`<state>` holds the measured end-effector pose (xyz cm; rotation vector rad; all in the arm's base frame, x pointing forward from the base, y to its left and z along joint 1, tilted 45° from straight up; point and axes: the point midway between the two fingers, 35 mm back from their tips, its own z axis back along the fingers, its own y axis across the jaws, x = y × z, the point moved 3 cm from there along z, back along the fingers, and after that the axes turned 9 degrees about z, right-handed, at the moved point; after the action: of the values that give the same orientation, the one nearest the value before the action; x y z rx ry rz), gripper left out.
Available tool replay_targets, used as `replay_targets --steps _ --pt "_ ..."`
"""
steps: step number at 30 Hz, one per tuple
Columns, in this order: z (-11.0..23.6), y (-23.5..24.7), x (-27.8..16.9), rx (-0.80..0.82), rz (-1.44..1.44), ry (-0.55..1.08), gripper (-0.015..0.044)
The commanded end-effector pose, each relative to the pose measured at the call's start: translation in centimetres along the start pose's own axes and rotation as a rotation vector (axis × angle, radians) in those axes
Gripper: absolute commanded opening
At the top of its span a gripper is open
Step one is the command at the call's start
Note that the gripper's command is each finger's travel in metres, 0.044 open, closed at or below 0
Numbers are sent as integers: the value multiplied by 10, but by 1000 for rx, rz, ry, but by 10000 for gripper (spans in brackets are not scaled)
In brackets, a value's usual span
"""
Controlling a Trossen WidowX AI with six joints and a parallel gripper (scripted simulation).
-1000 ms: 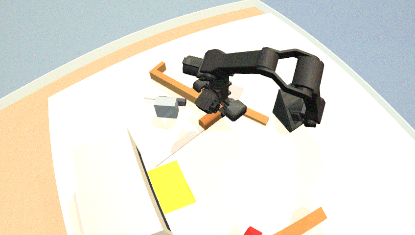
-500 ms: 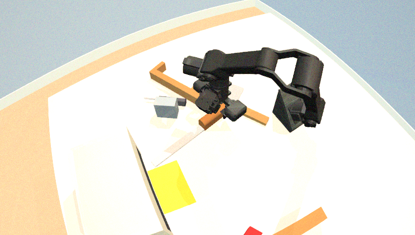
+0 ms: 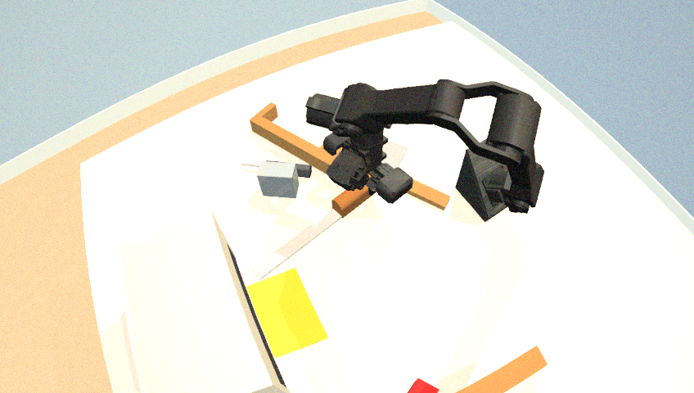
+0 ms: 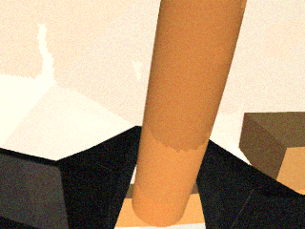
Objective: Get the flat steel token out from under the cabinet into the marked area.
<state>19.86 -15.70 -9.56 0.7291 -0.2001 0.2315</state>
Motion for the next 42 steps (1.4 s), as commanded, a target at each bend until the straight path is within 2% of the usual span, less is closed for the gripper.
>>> replay_targets --steps 1,4,42 --pt "0 0 0 -1 1 0 79" --pt "0 0 0 -1 1 0 0" --pt "1 -12 53 3 -55 -5 0"
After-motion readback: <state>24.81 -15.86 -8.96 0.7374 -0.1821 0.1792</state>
